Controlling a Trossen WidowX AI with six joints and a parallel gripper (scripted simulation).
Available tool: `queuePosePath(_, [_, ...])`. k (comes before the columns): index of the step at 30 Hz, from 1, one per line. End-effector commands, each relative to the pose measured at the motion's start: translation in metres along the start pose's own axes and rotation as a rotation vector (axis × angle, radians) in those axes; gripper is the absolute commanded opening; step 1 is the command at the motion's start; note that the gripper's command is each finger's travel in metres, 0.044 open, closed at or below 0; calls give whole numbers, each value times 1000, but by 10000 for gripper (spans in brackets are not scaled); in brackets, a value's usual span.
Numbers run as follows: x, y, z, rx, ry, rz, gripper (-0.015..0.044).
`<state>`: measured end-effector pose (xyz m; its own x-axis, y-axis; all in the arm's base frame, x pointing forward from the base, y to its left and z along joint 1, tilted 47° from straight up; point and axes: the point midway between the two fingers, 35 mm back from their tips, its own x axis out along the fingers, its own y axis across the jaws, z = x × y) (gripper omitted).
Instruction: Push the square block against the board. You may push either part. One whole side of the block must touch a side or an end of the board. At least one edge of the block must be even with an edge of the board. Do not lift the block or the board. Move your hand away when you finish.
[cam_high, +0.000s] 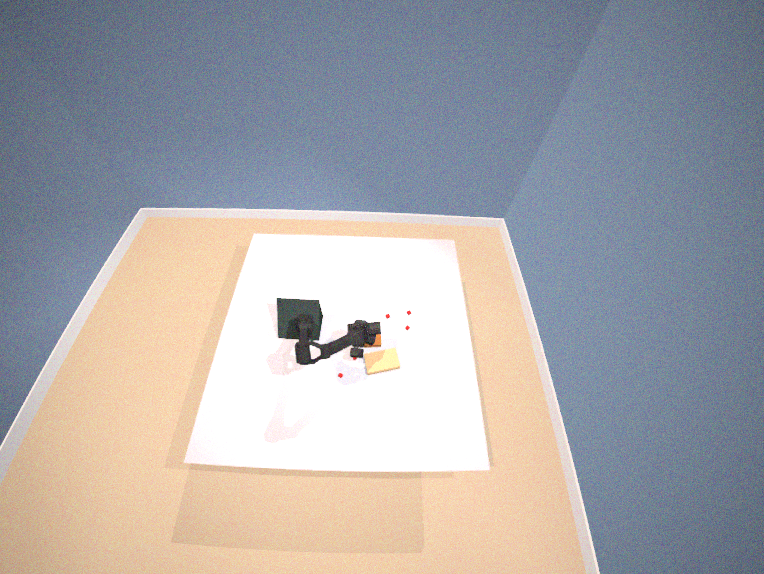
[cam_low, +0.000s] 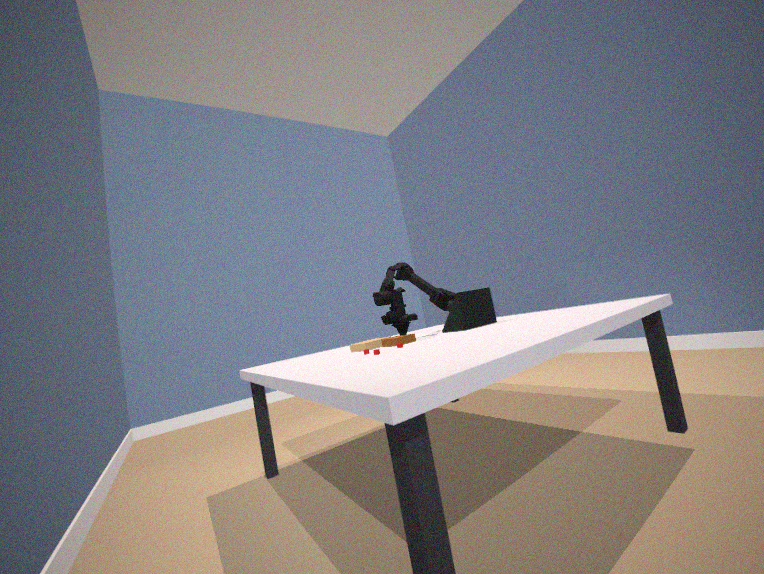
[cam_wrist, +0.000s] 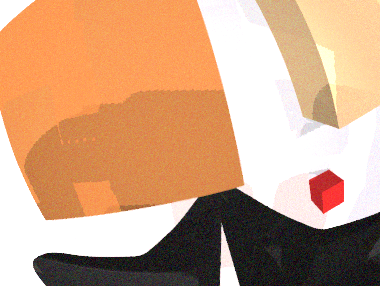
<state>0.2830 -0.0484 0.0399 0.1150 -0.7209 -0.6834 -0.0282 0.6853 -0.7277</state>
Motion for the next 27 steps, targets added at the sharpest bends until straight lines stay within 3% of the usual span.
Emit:
queuePosePath(1, [2,2,5,-11,8,-3,0])
queuePosePath(10, [2,3,12,-11,7,-3,0])
queuePosePath(27, [3,1,-14,-12,9,-3,0])
